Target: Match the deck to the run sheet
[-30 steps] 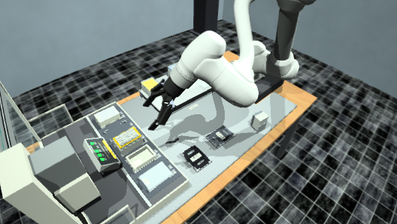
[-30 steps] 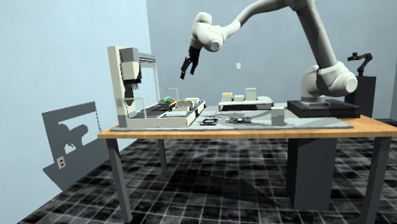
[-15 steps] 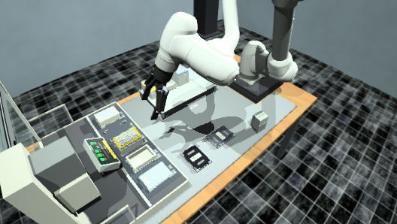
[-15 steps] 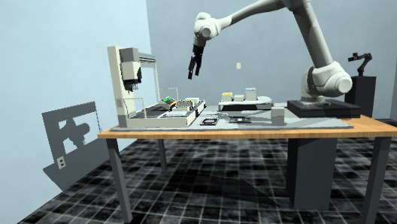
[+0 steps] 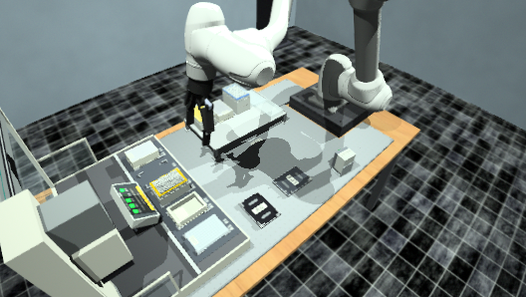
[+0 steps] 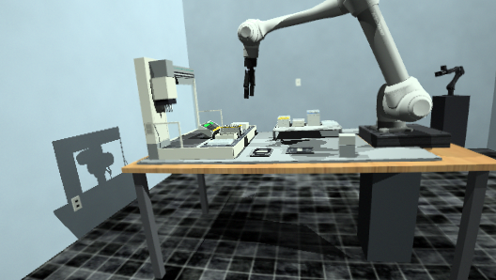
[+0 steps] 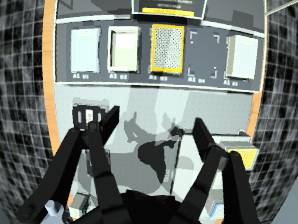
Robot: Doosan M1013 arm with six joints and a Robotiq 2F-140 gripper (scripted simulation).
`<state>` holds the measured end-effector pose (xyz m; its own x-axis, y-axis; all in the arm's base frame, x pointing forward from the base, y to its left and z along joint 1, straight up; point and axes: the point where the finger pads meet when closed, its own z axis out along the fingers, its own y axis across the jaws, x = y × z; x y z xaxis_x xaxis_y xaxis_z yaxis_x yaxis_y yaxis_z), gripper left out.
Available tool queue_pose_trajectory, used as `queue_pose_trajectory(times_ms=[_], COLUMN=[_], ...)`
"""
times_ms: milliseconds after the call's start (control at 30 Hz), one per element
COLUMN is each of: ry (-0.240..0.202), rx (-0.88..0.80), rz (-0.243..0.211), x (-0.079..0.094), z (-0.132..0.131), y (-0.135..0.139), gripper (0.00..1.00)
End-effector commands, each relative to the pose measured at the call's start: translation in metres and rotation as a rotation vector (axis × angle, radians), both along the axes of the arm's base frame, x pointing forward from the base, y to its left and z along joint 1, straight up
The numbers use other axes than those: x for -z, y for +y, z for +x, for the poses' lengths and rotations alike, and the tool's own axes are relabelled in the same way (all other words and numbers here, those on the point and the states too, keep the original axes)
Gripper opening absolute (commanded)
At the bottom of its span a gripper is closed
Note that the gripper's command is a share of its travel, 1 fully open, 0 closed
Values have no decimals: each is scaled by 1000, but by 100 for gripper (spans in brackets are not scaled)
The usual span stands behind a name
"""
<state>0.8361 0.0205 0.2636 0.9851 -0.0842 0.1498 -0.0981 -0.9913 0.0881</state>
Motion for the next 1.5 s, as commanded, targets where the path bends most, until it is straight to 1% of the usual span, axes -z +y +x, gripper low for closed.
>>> queue_pose_trajectory(times_ms=[0,67,133,267,300,333,633,700,1200,1267,1467], ry=[46,75,75,135,141,141,141,141,141,141,141], rx=[-28,-47,-47,-84,-87,-87,-88,-88,-88,-88,-88], rz=[29,49,49,87,91,91,91,91,91,91,91], x=[1,2,2,4,4,4,4,4,4,4,3], z=[-7,-12,-12,-21,-21,-21,4,4,45,45,62], y=[-13,-22,-22,-37,-37,-37,-74,-74,-137,-137,-162], gripper=[79,79,79,79,79,79,79,79,79,79,79])
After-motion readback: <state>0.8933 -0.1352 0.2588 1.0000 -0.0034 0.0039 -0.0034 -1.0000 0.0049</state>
